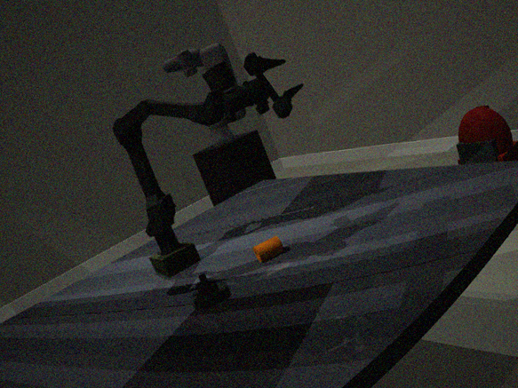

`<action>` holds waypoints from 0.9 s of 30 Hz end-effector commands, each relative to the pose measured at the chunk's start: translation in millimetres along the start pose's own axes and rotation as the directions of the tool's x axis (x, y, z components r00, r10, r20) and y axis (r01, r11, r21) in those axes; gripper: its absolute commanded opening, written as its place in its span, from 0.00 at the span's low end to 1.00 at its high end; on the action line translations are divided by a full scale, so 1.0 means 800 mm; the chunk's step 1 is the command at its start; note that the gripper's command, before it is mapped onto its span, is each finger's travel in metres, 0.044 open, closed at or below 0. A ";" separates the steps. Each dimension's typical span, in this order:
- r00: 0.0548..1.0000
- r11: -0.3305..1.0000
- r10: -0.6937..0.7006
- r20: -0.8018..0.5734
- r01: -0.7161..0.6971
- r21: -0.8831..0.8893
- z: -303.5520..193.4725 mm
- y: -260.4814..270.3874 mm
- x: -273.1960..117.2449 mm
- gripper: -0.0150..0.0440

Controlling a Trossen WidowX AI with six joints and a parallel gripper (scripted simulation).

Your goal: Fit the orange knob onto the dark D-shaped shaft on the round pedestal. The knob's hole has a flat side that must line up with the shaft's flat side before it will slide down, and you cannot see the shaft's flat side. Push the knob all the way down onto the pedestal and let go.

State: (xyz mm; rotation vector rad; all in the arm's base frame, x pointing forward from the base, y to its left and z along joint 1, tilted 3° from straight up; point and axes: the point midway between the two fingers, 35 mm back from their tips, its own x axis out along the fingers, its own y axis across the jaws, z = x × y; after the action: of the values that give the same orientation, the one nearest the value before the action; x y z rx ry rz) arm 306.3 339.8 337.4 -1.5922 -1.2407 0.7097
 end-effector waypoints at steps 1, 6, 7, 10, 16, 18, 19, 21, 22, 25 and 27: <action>1.000 1.000 0.016 -0.004 -0.016 0.018 -0.002 0.005 0.000 0.98; 0.906 0.815 0.420 -0.056 -0.349 0.463 -0.037 0.134 -0.025 1.00; 0.876 0.760 0.479 -0.054 -0.383 0.525 -0.040 0.153 -0.033 1.00; 0.743 0.531 0.669 -0.025 -0.453 0.716 -0.045 0.215 -0.069 1.00; 0.386 0.027 0.914 0.123 -0.360 0.933 -0.031 0.304 -0.168 1.00; 0.261 -0.112 0.947 0.188 -0.279 0.954 -0.022 0.320 -0.204 1.00; 0.198 -0.176 0.954 0.223 -0.231 0.957 -0.017 0.326 -0.221 1.00; 0.071 -0.288 0.952 0.298 -0.124 0.950 -0.006 0.334 -0.258 1.00; 0.008 -0.335 0.942 0.336 -0.066 0.940 -0.001 0.335 -0.276 1.00; -0.079 -0.391 0.917 0.391 0.018 0.920 0.008 0.335 -0.301 1.00; -0.079 -0.391 0.917 0.391 0.018 0.920 0.008 0.335 -0.301 1.00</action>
State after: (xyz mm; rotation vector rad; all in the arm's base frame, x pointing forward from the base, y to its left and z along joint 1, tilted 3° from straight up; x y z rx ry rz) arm 339.3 124.4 65.9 -0.9661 1.2049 1.0297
